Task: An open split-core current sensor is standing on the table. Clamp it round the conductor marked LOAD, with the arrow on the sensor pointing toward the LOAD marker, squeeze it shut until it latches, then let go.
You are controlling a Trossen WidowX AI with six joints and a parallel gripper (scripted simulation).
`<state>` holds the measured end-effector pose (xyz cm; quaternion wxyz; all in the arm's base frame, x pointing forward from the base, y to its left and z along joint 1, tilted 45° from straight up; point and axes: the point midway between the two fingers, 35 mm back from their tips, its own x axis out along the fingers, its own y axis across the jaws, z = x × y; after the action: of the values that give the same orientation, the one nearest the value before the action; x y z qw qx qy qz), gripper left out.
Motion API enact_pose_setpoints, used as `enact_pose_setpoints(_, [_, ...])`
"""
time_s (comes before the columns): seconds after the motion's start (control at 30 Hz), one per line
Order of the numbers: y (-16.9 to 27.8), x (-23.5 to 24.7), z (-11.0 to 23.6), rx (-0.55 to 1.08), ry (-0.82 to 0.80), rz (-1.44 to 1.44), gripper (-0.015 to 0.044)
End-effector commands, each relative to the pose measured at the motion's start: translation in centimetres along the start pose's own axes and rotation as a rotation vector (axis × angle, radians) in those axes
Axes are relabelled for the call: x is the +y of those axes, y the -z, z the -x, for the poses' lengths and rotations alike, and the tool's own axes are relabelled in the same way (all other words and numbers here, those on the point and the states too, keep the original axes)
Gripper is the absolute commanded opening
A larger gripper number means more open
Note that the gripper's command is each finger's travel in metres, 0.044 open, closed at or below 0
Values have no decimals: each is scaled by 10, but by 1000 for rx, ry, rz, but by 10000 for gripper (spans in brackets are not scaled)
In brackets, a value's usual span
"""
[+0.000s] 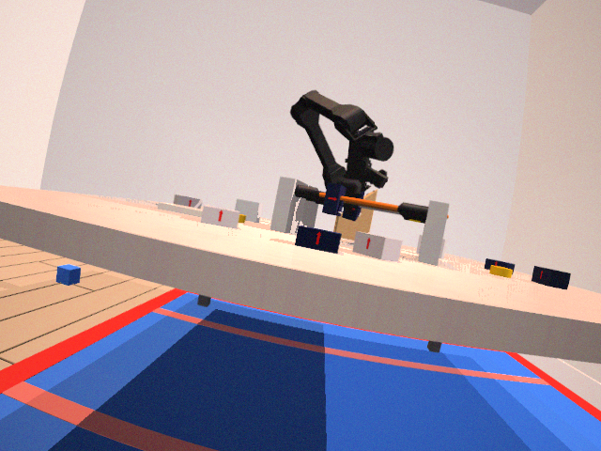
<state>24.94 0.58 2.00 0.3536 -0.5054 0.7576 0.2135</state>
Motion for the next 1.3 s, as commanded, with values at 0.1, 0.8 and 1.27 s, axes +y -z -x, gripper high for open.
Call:
enact_pose_setpoints(0.1, [0,0,0,0,18,3,0])
enact_pose_setpoints(0.8, [-2,-3,3,-2,221,24,0])
enact_pose_setpoints(1.27, [-1,-8,4,-5,340,26,0])
